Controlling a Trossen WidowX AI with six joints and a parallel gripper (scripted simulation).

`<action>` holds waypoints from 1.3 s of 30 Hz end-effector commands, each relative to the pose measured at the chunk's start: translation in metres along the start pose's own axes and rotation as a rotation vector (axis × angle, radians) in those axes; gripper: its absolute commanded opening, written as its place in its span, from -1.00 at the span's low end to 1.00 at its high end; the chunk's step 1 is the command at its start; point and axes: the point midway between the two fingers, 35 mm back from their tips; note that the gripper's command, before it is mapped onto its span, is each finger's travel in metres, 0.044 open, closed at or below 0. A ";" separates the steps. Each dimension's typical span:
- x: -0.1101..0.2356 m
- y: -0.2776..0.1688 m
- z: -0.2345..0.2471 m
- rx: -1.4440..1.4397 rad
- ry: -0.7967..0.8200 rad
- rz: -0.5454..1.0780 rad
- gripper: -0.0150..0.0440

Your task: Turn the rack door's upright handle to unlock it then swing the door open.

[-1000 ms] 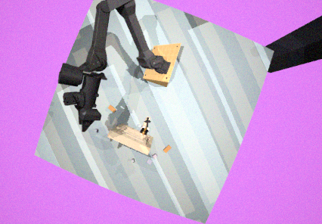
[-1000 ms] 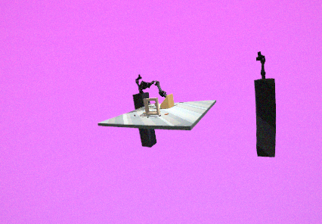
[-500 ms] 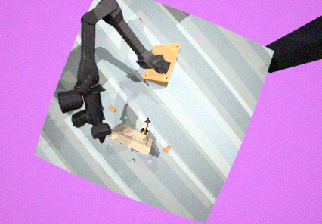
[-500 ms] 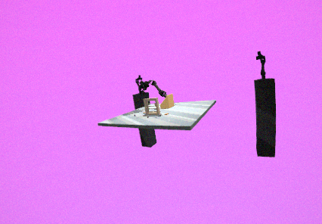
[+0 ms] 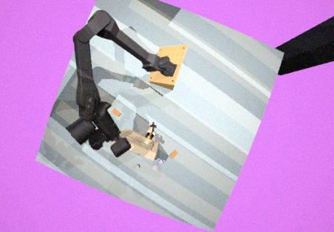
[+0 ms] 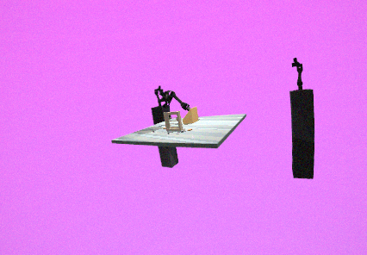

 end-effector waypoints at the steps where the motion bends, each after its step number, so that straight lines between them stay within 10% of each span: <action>1: -0.008 -0.008 0.009 0.018 -0.019 0.077 0.47; 39: -0.043 -0.087 0.065 0.362 -0.468 0.715 0.47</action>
Point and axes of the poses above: the point midway between the two fingers, 35 mm back from their tips, its own x axis back along the fingers, its own z axis across the jaws, y = z × x, and after that the axes turned 14 degrees about x, right-handed
